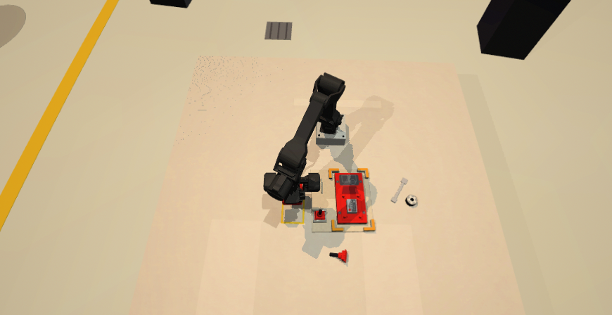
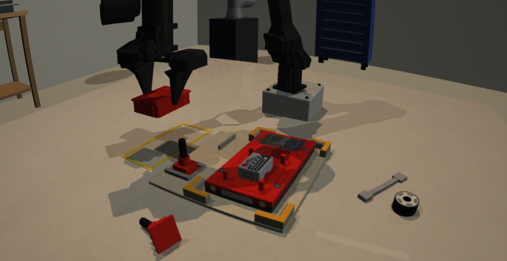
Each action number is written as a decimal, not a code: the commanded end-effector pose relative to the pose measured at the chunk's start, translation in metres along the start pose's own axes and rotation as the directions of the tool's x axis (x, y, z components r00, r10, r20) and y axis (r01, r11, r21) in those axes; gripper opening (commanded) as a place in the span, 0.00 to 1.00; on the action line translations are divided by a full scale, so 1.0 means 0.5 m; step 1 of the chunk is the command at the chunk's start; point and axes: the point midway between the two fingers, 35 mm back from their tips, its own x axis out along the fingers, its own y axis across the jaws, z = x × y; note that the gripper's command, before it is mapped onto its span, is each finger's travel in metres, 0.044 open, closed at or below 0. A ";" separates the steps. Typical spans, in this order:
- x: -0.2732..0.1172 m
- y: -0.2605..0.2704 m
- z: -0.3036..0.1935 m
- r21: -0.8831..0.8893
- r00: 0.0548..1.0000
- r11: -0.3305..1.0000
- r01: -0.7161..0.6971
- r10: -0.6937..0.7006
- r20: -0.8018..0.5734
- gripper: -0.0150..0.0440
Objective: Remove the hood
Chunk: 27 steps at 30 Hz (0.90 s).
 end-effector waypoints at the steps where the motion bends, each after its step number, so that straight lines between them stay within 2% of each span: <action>1: 0.008 0.002 -0.003 -0.002 1.000 1.000 -0.006 0.006 -0.006 0.25; 27: 0.037 0.002 -0.003 -0.002 1.000 1.000 -0.006 0.006 -0.006 0.25</action>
